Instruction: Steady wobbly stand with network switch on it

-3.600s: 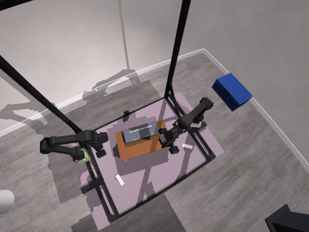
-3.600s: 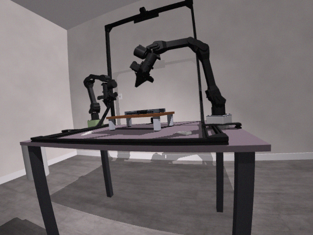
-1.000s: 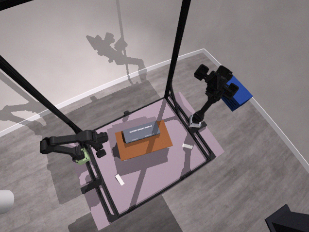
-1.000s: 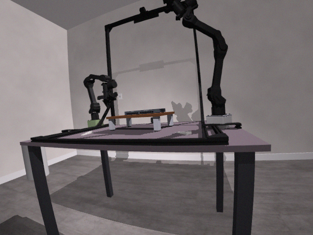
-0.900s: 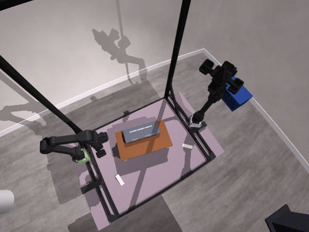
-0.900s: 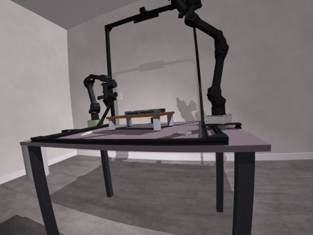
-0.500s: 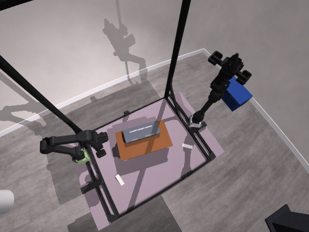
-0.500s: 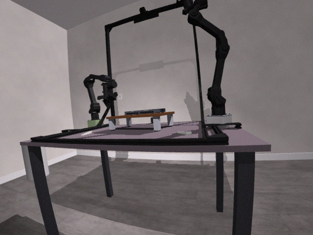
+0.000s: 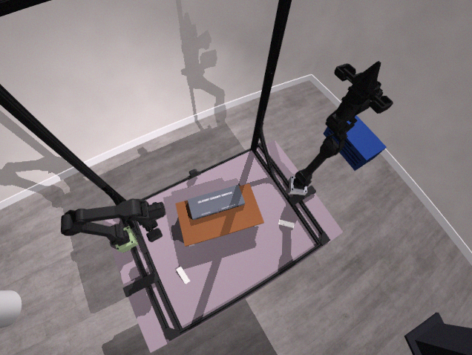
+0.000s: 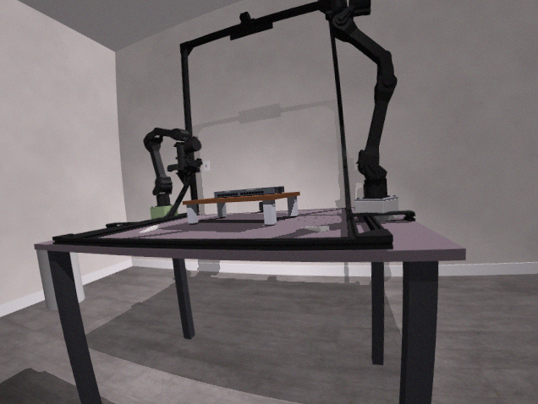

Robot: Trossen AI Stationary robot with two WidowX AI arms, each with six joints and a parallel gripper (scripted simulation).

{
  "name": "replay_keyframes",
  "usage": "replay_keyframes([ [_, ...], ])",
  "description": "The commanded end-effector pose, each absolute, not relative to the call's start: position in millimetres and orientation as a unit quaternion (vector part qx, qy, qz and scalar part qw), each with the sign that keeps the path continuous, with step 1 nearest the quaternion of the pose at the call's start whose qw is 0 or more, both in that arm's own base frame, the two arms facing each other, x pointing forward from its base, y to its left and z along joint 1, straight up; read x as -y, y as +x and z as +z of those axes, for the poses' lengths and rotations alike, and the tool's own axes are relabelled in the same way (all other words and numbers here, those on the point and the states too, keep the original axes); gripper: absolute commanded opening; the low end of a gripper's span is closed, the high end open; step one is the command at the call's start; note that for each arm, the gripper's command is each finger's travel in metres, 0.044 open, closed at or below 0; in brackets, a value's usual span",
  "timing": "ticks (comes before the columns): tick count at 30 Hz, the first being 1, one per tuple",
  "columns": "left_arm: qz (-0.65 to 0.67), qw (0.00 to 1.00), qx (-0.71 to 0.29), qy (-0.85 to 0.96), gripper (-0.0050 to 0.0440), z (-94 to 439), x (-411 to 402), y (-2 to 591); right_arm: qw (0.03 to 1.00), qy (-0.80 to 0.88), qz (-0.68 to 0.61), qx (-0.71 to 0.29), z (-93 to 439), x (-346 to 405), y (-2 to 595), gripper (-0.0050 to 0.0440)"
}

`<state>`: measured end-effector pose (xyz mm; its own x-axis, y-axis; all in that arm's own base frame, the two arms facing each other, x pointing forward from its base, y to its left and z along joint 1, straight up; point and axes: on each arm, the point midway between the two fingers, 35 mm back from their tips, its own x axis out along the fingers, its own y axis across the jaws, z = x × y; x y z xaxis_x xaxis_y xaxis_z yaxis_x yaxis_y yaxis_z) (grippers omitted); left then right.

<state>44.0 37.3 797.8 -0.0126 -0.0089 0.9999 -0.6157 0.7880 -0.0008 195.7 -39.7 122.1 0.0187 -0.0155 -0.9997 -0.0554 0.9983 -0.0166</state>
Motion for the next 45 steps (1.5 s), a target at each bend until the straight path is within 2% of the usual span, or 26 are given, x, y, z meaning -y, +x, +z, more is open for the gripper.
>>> replay_keyframes([
  [1, 0.144, 0.658, 0.722, 0.156, 0.0000, 802.0, -14.0, 31.1, 0.713, -0.025, 0.014, -0.700, 122.1, 39.7, 195.7, 0.0000],
  [4, 0.084, 0.651, 0.748, 0.097, 0.0000, 803.5, -5.0, 18.9, 0.713, -0.025, 0.014, -0.700, 122.1, 39.7, 195.7, 0.0000],
  [27, 0.084, 0.651, 0.748, 0.097, 0.0000, 803.5, -5.0, 18.9, 0.713, -0.025, 0.014, -0.700, 122.1, 39.7, 195.7, 0.0000],
  [32, 0.095, 0.751, 0.648, 0.077, 0.0000, 793.6, -32.8, 110.2, 0.713, -0.025, 0.014, -0.700, 122.1, 39.7, 195.7, 0.0000],
  [39, 0.107, 0.850, 0.514, 0.047, 0.0000, 757.8, -61.3, 209.0, 0.713, -0.025, 0.014, -0.700, 122.1, 39.7, 195.7, 0.0000],
  [45, 0.107, 0.846, 0.520, 0.051, 0.0000, 757.1, -59.1, 204.3, 0.713, -0.025, 0.014, -0.700, 122.1, 39.7, 195.7, 0.0000],
])
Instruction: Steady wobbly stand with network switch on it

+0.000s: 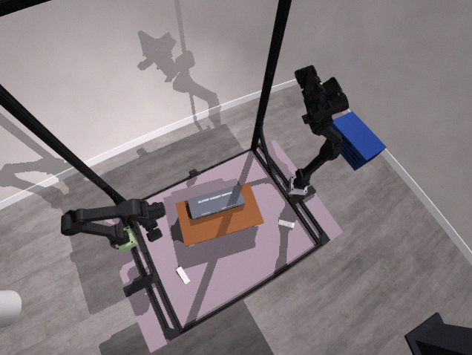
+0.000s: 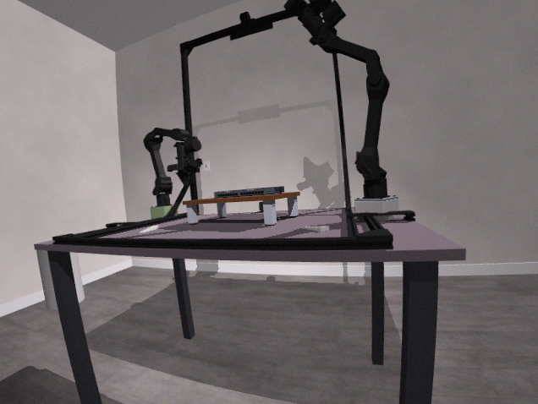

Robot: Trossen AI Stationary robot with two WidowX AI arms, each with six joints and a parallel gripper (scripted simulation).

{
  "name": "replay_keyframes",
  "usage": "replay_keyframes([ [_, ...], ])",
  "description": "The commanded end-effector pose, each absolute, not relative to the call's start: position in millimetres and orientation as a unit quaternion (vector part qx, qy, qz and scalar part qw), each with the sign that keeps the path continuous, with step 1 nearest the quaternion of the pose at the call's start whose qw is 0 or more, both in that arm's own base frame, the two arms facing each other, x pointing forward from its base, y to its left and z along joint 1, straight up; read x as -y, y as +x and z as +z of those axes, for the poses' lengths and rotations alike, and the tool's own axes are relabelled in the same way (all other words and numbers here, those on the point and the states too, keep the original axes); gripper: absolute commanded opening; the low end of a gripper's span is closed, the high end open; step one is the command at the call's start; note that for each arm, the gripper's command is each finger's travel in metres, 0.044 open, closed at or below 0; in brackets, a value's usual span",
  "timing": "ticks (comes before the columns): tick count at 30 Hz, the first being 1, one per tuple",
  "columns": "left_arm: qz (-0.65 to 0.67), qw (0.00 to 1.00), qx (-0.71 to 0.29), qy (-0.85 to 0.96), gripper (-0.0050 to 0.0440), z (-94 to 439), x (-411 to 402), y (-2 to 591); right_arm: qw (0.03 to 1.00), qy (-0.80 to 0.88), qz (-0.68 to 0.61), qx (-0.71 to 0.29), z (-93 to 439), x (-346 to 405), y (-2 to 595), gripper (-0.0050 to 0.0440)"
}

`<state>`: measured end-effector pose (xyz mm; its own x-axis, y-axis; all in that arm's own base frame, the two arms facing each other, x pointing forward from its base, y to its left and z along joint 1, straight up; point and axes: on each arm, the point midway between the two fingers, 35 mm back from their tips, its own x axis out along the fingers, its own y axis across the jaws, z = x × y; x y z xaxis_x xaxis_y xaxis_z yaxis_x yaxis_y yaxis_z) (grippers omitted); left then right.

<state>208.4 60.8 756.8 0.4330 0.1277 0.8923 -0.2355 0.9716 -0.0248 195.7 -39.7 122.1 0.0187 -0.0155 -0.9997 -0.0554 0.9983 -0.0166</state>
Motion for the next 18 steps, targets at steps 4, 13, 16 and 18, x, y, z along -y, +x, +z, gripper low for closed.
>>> replay_keyframes([
  [4, 0.113, 0.896, 0.428, 0.032, 0.0000, 720.7, -76.0, 264.9, 0.713, -0.025, 0.014, -0.700, 122.1, 39.7, 195.7, 0.0000],
  [13, 0.122, 0.952, 0.281, 0.002, 0.0000, 649.5, -97.1, 342.4, 0.713, -0.025, 0.014, -0.700, 122.1, 39.7, 195.7, 0.0000],
  [16, 0.122, 0.952, 0.281, 0.002, 0.0000, 649.5, -97.1, 342.4, 0.713, -0.025, 0.014, -0.700, 122.1, 39.7, 195.7, 0.0000],
  [18, 0.124, 0.956, 0.265, 0.001, 0.0000, 645.0, -97.3, 343.9, 0.713, -0.025, 0.014, -0.700, 122.1, 39.7, 195.7, 0.0000],
])
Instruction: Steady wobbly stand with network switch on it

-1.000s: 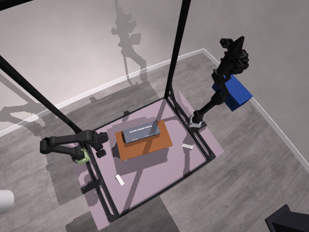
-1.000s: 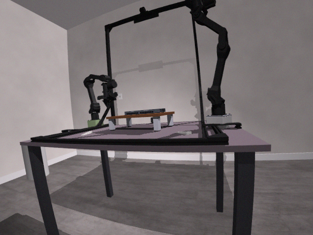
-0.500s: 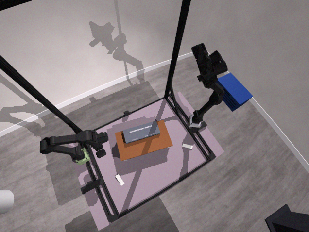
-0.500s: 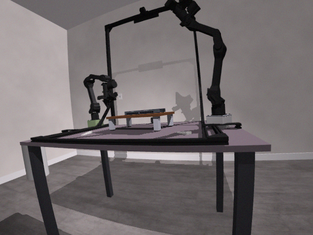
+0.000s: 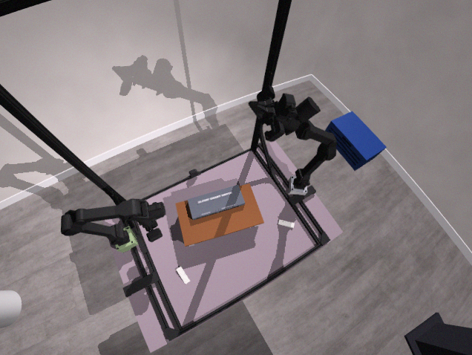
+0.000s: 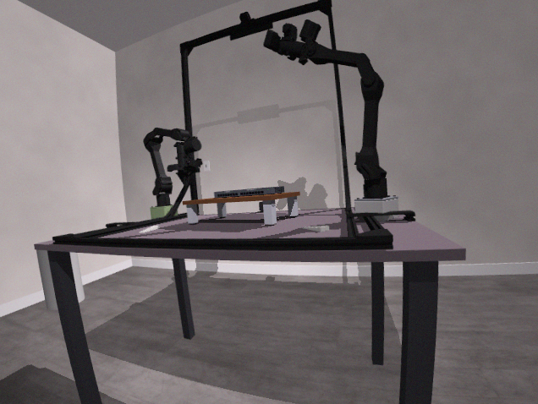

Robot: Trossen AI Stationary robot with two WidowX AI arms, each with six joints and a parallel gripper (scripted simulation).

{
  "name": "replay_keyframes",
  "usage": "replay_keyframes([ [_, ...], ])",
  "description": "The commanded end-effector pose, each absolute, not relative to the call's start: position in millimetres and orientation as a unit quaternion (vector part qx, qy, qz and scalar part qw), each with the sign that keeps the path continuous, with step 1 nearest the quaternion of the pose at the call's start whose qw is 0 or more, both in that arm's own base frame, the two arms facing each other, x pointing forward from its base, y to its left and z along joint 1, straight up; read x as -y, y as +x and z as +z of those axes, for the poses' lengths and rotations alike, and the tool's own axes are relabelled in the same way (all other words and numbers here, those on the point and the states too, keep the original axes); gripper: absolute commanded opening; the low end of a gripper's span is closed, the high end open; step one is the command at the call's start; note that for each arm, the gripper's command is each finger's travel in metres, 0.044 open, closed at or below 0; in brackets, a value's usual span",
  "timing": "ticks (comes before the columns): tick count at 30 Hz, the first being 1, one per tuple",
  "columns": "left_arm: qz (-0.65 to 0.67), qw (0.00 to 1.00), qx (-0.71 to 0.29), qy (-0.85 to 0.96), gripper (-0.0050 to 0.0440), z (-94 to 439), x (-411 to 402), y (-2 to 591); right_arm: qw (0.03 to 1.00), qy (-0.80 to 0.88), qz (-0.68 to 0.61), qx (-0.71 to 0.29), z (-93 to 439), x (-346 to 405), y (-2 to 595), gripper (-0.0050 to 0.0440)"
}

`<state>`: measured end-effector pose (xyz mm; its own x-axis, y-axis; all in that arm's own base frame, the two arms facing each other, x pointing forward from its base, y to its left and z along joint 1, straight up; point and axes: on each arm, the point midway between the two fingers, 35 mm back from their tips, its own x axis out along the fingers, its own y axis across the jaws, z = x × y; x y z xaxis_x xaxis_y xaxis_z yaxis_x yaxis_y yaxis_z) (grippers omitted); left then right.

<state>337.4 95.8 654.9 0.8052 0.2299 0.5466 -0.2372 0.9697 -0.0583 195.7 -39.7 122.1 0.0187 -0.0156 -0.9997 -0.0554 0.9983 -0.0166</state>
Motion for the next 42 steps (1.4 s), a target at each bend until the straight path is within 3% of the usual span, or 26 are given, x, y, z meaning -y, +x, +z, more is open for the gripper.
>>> replay_keyframes([
  [1, 0.125, 0.963, 0.240, -0.004, 0.0000, 631.7, -100.1, 354.4, 0.713, -0.025, 0.014, -0.700, 122.1, 39.7, 195.7, 0.0000],
  [9, 0.134, 0.989, 0.039, -0.043, 0.0000, 526.8, -114.3, 410.5, 0.713, -0.025, 0.014, -0.700, 122.1, 39.7, 195.7, 0.0000],
  [16, 0.134, 0.989, 0.047, -0.039, 0.0000, 524.5, -114.4, 410.9, 0.713, -0.025, 0.014, -0.700, 122.1, 39.7, 195.7, 0.0000],
  [23, 0.140, 0.979, -0.129, -0.072, 0.0000, 416.8, -119.8, 435.6, 0.713, -0.025, 0.014, -0.700, 122.1, 39.7, 195.7, 0.0000],
  [27, 0.143, 0.965, -0.204, -0.085, 0.0000, 371.3, -119.5, 436.8, 0.713, -0.025, 0.014, -0.700, 122.1, 39.7, 195.7, 0.0000],
  [33, 0.142, 0.967, -0.197, -0.081, 0.0000, 380.0, -118.6, 433.4, 0.713, -0.025, 0.014, -0.700, 122.1, 39.7, 195.7, 0.0000],
  [42, 0.148, 0.890, -0.414, -0.118, 0.0000, 253.0, -110.2, 409.1, 0.713, -0.025, 0.014, -0.700, 122.1, 39.7, 195.7, 0.0000],
])
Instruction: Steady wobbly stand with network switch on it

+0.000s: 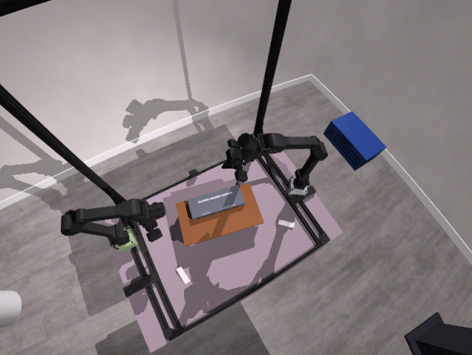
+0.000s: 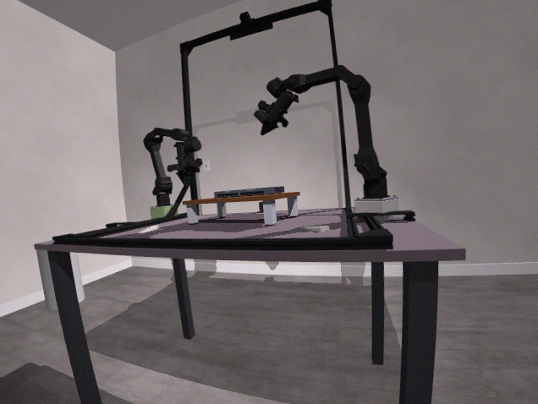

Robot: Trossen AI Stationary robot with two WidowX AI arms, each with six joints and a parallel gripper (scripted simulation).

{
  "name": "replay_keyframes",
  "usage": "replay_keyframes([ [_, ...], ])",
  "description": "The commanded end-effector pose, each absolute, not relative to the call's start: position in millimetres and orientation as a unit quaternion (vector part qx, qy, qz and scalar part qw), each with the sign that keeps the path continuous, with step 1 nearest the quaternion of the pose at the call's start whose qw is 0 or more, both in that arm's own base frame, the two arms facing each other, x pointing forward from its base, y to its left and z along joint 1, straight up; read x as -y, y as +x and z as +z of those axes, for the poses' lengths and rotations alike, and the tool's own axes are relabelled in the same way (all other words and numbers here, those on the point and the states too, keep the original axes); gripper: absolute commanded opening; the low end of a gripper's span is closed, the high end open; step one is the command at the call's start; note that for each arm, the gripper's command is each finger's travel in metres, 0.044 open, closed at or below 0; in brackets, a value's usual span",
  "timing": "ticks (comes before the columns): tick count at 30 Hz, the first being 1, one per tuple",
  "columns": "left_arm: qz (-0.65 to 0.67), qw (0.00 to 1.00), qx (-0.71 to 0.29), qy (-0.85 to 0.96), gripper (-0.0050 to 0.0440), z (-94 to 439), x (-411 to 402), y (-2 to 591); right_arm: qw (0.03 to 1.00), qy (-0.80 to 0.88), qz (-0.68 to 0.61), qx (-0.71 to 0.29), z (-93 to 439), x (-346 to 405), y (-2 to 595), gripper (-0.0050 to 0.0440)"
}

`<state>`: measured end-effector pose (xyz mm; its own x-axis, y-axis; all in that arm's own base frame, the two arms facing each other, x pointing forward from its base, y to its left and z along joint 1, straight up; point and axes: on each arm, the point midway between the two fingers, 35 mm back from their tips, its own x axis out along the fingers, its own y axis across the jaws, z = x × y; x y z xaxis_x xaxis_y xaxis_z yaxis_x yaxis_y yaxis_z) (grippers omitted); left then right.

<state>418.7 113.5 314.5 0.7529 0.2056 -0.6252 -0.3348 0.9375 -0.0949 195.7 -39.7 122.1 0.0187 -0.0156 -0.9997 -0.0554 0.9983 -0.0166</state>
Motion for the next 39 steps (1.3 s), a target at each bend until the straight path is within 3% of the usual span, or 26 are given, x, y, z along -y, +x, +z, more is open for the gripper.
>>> replay_keyframes([
  [1, 0.148, 0.879, -0.437, -0.121, 0.0000, 240.6, -108.6, 403.8, 0.713, -0.025, 0.014, -0.700, 122.1, 39.7, 195.7, 0.0000],
  [8, 0.148, 0.882, -0.432, -0.118, 0.0000, 248.0, -108.4, 402.7, 0.713, -0.025, 0.014, -0.700, 122.1, 39.7, 195.7, 0.0000],
  [18, 0.152, 0.730, -0.650, -0.148, 0.0000, 143.6, -87.0, 329.4, 0.713, -0.025, 0.014, -0.700, 122.1, 39.7, 195.7, 0.0000],
  [25, 0.151, 0.748, -0.630, -0.144, 0.0000, 156.6, -89.2, 336.6, 0.713, -0.025, 0.014, -0.700, 122.1, 39.7, 195.7, 0.0000],
  [39, 0.153, 0.690, -0.690, -0.153, 0.0000, 128.8, -81.5, 310.0, 0.713, -0.025, 0.014, -0.700, 122.1, 39.7, 195.7, 0.0000],
])
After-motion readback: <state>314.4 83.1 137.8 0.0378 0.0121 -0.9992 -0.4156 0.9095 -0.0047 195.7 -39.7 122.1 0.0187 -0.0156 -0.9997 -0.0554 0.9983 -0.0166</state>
